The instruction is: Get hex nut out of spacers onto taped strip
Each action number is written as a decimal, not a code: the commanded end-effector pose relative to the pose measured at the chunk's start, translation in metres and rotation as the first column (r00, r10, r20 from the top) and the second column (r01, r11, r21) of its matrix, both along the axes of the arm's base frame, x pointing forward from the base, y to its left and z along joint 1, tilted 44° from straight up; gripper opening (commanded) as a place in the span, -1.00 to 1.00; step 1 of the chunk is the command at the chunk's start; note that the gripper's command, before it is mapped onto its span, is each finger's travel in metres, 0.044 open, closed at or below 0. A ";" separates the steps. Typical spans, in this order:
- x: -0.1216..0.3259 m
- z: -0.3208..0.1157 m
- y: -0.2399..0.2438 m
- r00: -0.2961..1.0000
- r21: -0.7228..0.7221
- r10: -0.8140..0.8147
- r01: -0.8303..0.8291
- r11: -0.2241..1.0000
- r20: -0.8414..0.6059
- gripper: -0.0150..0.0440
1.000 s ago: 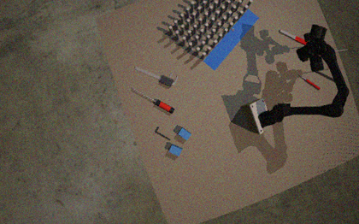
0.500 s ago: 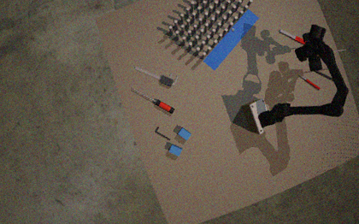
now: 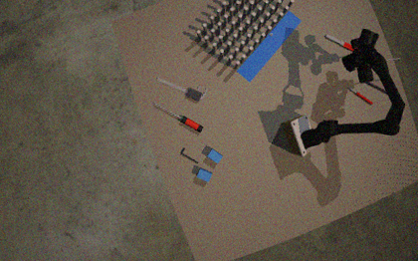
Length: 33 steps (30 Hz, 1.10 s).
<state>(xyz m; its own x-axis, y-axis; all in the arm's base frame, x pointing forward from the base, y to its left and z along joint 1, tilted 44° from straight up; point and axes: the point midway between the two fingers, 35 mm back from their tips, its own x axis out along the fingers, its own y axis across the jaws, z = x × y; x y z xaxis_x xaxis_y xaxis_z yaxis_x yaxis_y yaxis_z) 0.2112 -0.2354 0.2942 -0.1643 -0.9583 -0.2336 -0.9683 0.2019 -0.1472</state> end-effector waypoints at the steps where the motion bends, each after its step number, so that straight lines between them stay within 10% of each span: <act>1: 0.001 -0.003 -0.002 1.000 0.005 0.001 -0.001 1.000 -0.004 -0.49; 33: 0.004 -0.020 -0.018 1.000 0.015 -0.001 0.001 1.000 0.001 -0.49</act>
